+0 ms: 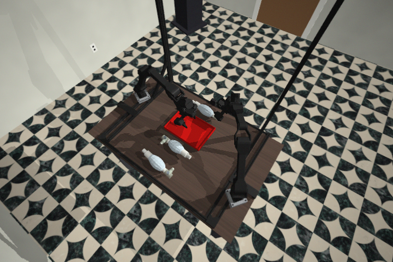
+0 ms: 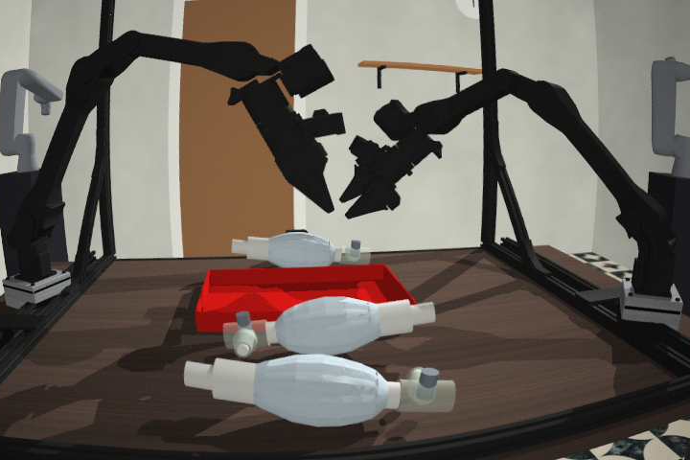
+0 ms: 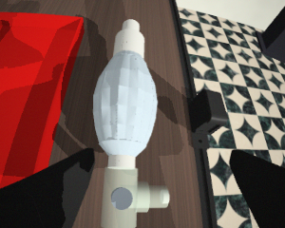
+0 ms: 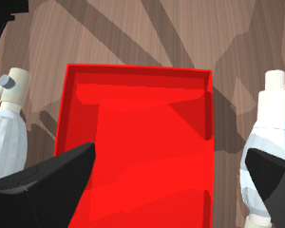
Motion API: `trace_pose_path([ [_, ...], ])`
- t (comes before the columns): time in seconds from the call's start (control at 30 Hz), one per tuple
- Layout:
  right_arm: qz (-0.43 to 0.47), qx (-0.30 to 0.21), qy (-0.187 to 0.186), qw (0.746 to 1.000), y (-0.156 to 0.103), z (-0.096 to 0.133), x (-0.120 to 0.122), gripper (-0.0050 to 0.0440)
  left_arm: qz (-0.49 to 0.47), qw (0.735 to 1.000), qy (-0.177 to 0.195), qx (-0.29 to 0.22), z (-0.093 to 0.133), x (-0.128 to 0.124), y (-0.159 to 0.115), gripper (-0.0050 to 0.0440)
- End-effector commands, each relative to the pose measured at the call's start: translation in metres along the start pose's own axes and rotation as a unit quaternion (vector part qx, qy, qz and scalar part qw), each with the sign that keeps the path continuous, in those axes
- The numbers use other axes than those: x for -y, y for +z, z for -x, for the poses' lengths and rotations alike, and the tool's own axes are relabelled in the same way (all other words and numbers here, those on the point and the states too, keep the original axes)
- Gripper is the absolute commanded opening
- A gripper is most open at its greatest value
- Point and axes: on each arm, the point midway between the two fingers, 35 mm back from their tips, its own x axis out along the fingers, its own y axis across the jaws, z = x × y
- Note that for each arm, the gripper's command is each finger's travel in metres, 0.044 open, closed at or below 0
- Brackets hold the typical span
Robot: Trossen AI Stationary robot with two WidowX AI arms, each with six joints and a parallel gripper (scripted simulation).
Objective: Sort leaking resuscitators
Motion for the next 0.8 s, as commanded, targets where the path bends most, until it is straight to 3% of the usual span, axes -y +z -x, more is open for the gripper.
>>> trace_pose_path([
  [0.0,0.000,0.001,-0.001,1.000,0.001,-0.002,-0.012,0.0440,0.000,1.000,0.000,0.000,0.000,0.000,0.000,0.0409],
  [0.33,-0.006,0.023,0.001,1.000,-0.001,-0.020,-0.138,0.0440,0.000,1.000,0.000,0.000,0.000,0.000,0.000,0.0409],
  [0.53,-0.006,0.023,0.001,1.000,-0.001,-0.020,-0.138,0.0440,0.000,1.000,0.000,0.000,0.000,0.000,0.000,0.0409],
  [0.77,-0.007,0.040,0.009,0.999,-0.008,-0.019,-0.192,0.0440,0.000,1.000,0.000,0.000,0.000,0.000,0.000,0.0409],
])
